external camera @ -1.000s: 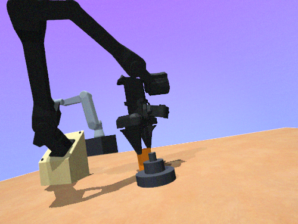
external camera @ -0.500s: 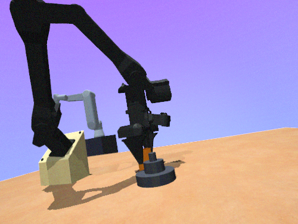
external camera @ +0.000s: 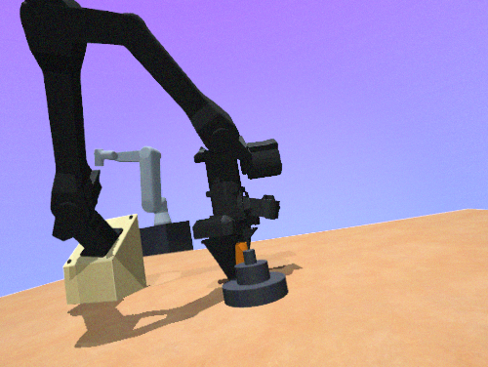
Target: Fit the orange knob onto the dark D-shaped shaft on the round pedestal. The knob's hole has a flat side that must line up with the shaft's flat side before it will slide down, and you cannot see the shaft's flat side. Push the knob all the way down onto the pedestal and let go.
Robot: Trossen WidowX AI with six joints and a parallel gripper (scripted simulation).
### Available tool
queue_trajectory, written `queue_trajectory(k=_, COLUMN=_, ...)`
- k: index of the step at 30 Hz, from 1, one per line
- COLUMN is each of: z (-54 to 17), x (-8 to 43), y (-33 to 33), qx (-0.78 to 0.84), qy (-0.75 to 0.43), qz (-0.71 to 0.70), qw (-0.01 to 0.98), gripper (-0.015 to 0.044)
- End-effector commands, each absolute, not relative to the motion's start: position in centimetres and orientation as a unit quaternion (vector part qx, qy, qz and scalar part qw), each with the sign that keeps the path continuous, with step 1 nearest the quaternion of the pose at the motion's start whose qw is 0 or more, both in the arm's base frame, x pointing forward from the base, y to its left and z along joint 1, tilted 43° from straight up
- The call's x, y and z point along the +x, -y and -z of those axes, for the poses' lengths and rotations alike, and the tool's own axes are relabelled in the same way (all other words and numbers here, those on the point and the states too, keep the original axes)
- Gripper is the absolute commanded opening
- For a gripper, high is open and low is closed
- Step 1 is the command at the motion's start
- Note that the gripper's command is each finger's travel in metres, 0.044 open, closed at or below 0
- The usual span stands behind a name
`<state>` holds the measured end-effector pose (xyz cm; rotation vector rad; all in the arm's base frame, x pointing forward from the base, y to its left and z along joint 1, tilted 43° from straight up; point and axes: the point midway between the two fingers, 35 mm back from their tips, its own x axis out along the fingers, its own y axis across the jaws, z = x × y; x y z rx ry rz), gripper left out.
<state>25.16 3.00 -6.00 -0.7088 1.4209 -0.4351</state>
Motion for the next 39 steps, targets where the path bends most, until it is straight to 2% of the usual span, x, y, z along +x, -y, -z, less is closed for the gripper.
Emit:
queue_trajectory(k=1, z=6.1, x=25.2, y=-2.9, qx=-0.319, qy=-0.632, qz=0.193, qw=0.679, gripper=0.0282)
queue_trajectory(k=5, z=6.1, x=25.2, y=-2.9, qx=-0.319, qy=-0.632, qz=0.193, qw=0.679, gripper=0.0177)
queue_trajectory(k=11, z=6.1, x=25.2, y=-2.9, qx=-0.319, qy=-0.632, qz=0.193, qw=0.679, gripper=0.0138)
queue_trajectory(k=16, z=5.2, x=25.4, y=-4.1, qx=-0.318, qy=-0.633, qz=0.191, qw=0.68, gripper=0.0006)
queue_trajectory(k=33, z=-2.5, x=24.1, y=-11.9, qx=-0.316, qy=-0.635, qz=0.188, qw=0.68, gripper=0.0)
queue_trajectory(k=39, z=-3.8, x=23.5, y=-12.8, qx=-0.317, qy=-0.634, qz=0.19, qw=0.679, gripper=0.0)
